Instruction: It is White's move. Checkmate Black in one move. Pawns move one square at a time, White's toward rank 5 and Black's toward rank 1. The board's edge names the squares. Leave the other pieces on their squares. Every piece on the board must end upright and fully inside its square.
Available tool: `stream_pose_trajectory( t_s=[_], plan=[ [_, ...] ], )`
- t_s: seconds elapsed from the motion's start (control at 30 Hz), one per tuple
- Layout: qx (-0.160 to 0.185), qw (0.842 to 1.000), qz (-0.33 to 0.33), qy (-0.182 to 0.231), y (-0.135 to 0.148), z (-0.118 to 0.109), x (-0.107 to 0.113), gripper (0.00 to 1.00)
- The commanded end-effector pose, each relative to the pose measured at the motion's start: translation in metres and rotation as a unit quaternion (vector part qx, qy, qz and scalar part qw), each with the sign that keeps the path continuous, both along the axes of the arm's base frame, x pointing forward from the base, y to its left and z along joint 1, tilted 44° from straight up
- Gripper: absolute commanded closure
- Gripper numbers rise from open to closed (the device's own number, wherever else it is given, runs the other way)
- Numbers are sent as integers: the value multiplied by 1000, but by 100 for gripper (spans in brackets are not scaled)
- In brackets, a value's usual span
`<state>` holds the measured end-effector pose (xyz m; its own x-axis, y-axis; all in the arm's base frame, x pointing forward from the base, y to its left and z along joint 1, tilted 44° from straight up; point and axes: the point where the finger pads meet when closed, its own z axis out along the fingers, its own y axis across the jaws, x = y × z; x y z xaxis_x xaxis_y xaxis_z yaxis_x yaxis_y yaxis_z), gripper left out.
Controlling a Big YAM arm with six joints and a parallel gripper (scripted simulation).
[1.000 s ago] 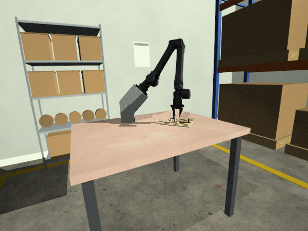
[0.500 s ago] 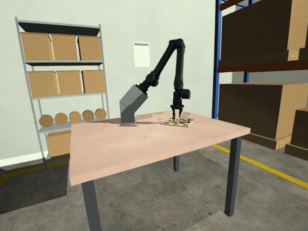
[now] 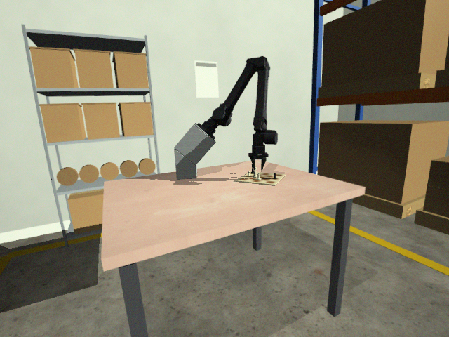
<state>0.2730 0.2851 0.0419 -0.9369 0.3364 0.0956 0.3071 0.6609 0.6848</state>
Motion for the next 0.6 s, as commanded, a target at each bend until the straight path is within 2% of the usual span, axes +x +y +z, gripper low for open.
stream_pose_trajectory(
  t_s=[0.0,0.57],
  plan=[
    [5,1000,4,-3,10,4,1,64],
    [9,1000,4,-9,11,10,1,64]
  ],
)
